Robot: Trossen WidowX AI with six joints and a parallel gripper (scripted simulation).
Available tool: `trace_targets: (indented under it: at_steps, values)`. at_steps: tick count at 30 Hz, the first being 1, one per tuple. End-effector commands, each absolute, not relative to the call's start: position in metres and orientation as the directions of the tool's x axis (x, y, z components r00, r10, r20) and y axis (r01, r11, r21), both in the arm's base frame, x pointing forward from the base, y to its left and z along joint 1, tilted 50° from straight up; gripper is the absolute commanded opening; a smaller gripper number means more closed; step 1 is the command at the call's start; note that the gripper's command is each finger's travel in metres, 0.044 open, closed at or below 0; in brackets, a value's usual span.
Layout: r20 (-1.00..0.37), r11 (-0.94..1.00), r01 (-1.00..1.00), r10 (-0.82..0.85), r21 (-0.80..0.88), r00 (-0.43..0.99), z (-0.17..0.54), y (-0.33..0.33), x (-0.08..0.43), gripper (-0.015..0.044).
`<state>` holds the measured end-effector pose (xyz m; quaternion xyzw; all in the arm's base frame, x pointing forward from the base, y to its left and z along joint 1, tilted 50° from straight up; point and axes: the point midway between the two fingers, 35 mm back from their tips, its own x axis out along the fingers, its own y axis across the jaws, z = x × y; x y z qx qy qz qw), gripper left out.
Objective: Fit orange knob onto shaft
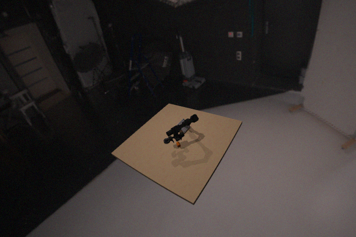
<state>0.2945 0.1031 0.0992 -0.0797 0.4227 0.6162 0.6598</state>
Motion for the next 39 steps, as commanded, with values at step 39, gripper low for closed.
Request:
trace_targets:
  at_steps: [39]
  values:
    - [-0.648, 0.225, -0.875, 0.752, 0.428, -0.124, 0.057, 0.152, 0.283, 0.0335]
